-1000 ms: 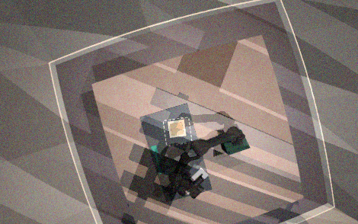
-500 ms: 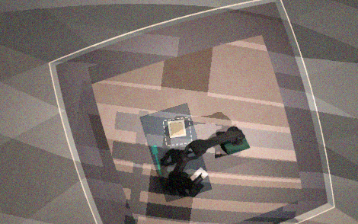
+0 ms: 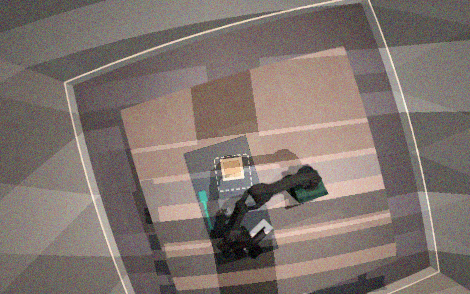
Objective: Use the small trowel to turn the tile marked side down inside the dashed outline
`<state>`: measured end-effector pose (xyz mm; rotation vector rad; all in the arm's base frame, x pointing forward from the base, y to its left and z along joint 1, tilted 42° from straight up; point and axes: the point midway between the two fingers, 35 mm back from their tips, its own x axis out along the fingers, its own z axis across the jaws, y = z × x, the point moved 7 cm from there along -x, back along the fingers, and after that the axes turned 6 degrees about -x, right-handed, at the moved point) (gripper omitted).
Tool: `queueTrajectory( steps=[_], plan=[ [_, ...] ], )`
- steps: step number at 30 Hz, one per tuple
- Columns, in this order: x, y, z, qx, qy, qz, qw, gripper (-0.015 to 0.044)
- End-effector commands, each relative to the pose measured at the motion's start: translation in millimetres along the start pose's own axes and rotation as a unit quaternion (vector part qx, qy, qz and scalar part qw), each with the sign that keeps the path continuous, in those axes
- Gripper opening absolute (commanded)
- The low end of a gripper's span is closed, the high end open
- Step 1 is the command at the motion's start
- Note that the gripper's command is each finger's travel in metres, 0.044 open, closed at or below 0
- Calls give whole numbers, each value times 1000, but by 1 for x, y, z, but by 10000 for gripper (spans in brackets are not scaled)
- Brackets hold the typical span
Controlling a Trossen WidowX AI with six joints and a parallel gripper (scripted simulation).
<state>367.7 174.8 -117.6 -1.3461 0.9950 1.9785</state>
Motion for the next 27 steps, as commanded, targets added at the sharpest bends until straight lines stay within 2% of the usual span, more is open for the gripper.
queueTrajectory(
  steps=[1,8,14,19,27],
  plan=[
    [0,0,0,-1,-1,0,1000,300],
    [-2,0,0,-1,-1,0,1000,300],
    [-58,0,0,0,1,0,1000,300],
    [-62,1,1,0,1,0,1000,300],
    [-113,48,76,1,-4,0,1000,300]
  ],
)
